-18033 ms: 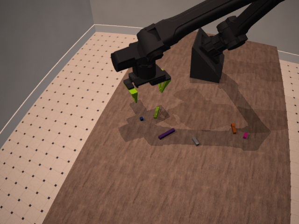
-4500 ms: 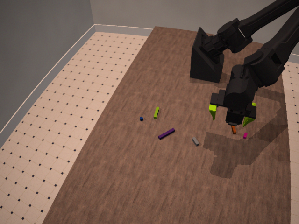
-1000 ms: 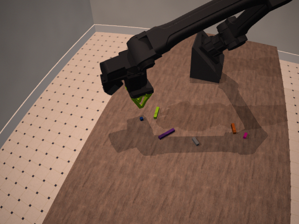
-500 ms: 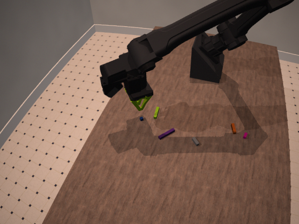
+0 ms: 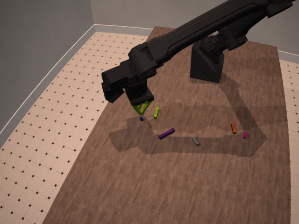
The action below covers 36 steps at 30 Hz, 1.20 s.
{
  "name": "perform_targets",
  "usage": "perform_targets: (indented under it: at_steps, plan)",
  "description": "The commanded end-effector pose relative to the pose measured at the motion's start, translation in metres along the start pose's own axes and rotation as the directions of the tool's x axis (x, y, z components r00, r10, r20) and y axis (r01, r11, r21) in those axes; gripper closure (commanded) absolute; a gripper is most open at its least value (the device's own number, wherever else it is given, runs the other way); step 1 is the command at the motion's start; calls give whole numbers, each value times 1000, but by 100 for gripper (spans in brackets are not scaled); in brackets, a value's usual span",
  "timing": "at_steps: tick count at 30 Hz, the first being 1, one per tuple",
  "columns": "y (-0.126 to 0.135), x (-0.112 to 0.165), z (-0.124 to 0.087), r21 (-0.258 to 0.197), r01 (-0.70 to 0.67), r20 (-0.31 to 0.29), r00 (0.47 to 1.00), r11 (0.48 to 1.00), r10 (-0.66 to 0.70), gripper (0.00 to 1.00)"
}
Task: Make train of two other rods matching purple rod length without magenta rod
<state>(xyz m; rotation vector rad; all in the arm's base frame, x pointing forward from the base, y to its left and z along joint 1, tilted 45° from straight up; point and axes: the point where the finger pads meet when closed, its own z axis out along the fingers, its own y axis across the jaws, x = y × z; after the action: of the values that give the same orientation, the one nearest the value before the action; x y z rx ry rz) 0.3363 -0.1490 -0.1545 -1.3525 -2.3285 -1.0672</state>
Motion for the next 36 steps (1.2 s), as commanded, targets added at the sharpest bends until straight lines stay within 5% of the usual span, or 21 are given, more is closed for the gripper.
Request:
perform_targets:
  at_steps: [1,36]
  plan:
    - [0,1,15,9,-6,-8,1000,1000,6,76]
    - [0,2,30,10,-7,-8,1000,1000,7,76]
